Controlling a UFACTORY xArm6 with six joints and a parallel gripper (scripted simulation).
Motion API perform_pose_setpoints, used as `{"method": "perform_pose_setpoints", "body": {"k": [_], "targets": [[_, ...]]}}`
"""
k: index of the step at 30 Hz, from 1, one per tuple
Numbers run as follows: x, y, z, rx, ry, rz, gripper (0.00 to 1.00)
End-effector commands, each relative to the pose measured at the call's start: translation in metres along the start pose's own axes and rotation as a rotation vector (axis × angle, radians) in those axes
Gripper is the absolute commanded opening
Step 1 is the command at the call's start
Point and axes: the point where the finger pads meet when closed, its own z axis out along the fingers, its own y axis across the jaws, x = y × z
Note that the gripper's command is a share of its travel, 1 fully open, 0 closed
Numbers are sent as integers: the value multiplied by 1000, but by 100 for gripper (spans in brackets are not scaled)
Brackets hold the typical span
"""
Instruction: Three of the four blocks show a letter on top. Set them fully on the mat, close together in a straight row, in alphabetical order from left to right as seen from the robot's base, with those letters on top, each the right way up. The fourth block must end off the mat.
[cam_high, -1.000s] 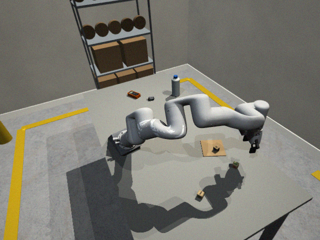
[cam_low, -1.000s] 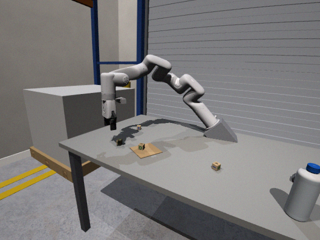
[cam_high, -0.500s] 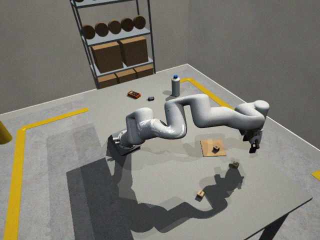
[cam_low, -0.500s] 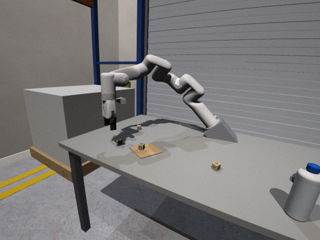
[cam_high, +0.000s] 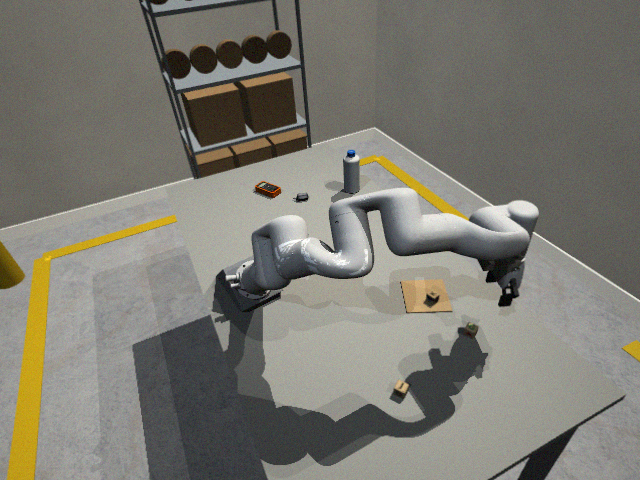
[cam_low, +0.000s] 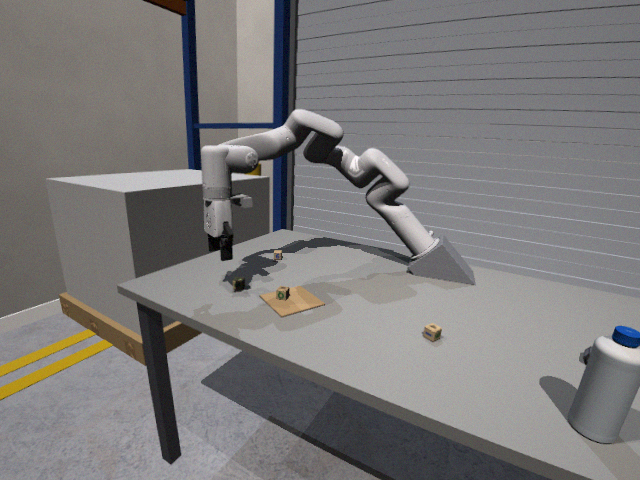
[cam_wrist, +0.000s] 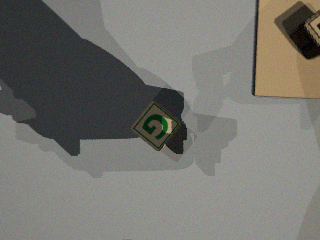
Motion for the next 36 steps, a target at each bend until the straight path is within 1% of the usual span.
{"method": "perform_pose_setpoints", "body": {"k": [1,3,4,7,10,12,13,16,20,27,29,31,32,34,36], "targets": [[-1,-1,-2,-1,-4,1,100],[4,-8,-2,-2,-3,1,100],[9,-17,-2,-3,-2,0,100],[38,-56,-2,-8,2,-1,100],[59,-79,-3,-10,3,-1,100],[59,-79,-3,-10,3,-1,100],[80,-97,-3,-12,4,-2,100],[97,-111,-3,-12,4,-2,100],[133,-134,-4,-12,3,-1,100],[197,-160,-4,-6,0,0,100],[197,-160,-4,-6,0,0,100],[224,-166,-3,-1,-2,1,100],[232,-168,-2,0,-3,1,100],[237,-168,-2,1,-3,1,100],[238,-169,-2,1,-3,1,100]]}}
